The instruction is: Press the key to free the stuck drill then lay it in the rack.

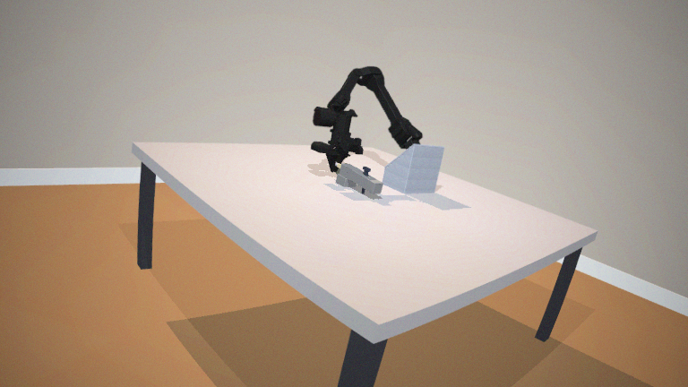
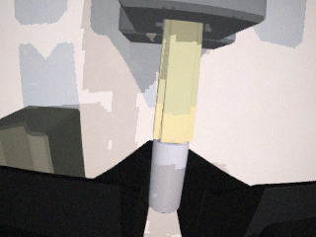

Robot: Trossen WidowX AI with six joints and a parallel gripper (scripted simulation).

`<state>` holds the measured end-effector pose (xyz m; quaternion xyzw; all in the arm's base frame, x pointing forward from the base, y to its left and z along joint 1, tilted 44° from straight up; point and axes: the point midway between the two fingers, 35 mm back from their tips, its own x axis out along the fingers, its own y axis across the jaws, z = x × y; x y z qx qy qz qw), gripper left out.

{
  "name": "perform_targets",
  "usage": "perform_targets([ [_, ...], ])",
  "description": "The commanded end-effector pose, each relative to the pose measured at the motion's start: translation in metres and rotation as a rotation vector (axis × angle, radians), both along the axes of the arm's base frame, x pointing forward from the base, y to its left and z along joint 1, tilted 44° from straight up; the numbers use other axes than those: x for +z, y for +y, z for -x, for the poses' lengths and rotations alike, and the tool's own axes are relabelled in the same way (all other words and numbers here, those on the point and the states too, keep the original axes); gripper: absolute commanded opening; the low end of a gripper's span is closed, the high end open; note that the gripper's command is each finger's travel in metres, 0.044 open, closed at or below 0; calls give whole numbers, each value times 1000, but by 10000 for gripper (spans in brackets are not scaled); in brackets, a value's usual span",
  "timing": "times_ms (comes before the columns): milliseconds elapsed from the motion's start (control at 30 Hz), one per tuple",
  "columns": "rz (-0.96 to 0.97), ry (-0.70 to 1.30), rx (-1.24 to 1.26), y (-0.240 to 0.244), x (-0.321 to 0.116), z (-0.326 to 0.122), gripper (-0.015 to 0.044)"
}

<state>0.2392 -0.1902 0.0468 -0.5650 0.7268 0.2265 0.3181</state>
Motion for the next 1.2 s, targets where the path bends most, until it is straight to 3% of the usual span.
perform_targets([
  [0, 4, -8, 6, -4, 9, -1, 0],
  [167, 4, -8, 6, -7, 13, -1, 0],
  [733, 4, -8, 5, -4, 3, 0, 440],
  [1167, 4, -8, 6, -1, -4, -1, 440],
])
